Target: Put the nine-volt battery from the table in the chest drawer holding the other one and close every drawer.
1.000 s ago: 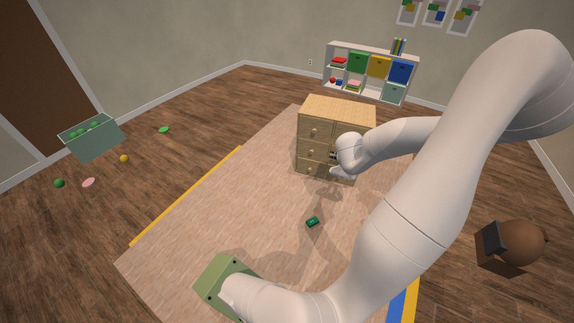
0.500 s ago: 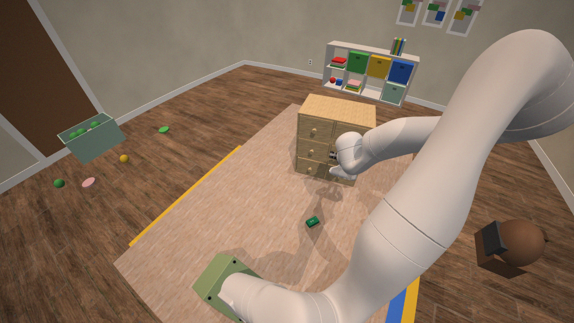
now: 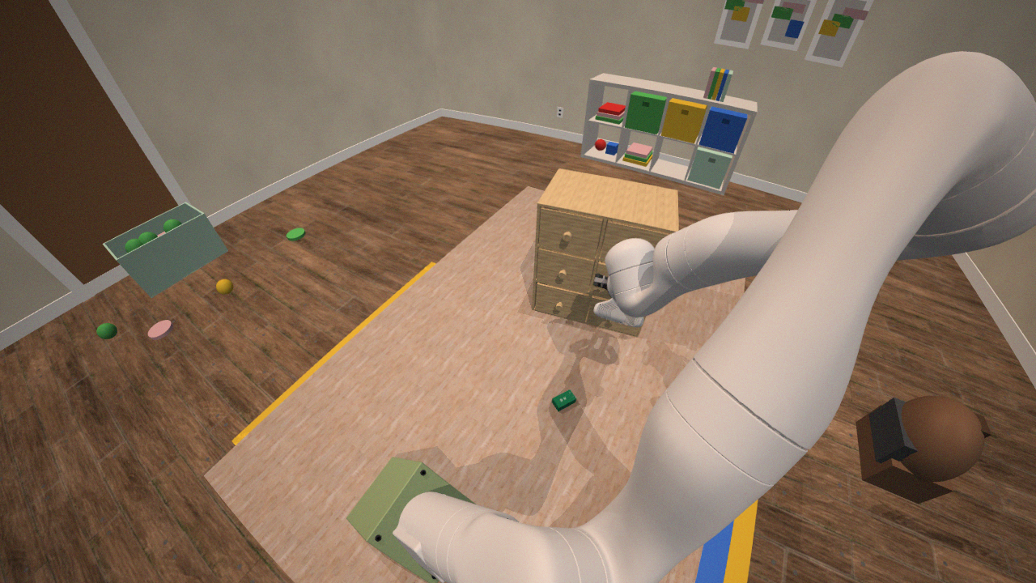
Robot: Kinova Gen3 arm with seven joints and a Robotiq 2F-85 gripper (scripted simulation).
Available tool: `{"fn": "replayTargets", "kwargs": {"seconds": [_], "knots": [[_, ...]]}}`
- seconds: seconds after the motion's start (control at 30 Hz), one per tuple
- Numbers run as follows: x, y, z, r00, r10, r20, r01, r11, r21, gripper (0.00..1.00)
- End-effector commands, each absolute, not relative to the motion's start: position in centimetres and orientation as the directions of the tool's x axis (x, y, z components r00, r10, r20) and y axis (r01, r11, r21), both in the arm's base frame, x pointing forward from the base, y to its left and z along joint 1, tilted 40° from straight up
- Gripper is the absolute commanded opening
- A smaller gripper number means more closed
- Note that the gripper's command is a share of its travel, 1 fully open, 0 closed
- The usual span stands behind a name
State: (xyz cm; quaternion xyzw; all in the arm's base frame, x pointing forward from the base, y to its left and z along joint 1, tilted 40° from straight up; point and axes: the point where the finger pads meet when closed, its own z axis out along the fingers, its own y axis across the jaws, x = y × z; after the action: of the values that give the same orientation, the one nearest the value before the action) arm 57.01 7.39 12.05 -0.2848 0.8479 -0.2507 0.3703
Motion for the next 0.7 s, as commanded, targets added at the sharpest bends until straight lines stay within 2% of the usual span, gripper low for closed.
{"fn": "replayTargets", "kwargs": {"seconds": [0.0,0.67], "knots": [[56.4,7.1,11.9,-0.566,-0.673,-0.477,-0.302,0.707,-0.639,0.13],[54.4,6.4,12.1,-0.566,-0.673,-0.477,-0.302,0.707,-0.639,0.13]]}}
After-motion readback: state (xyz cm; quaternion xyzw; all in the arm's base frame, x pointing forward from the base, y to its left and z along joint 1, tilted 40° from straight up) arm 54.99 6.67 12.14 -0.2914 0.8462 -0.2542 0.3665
